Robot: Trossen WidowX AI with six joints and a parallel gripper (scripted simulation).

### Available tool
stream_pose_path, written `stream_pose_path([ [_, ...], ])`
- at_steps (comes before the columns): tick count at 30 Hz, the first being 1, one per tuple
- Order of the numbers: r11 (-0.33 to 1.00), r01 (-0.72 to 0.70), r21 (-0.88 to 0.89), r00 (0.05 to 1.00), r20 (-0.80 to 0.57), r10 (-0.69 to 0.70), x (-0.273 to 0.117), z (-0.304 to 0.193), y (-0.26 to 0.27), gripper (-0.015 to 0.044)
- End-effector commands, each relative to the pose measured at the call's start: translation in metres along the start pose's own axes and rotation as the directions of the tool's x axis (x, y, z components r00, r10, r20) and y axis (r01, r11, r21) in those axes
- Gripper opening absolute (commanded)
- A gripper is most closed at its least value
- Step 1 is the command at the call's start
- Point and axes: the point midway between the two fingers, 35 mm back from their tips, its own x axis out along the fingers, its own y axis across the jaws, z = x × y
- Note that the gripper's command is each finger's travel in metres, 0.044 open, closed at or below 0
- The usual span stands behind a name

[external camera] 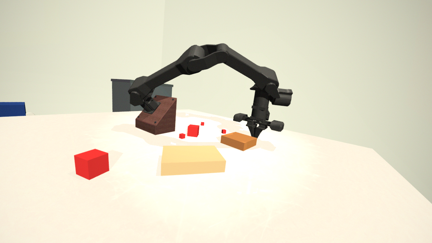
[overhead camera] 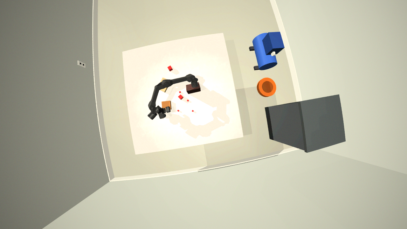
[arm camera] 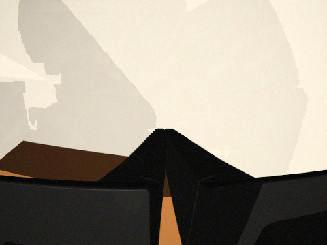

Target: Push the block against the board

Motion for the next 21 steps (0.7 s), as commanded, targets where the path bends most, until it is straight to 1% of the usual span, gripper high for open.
stream_pose_path([
  [1, 1.0, 0.009, 0.005, 1.0, -0.003, -0.009, -0.003, -0.007, -0.003, 0.0],
  [21, 1.0, 0.015, -0.001, 1.0, -0.013, -0.015, -0.004, -0.026, -0.002, 0.0],
])
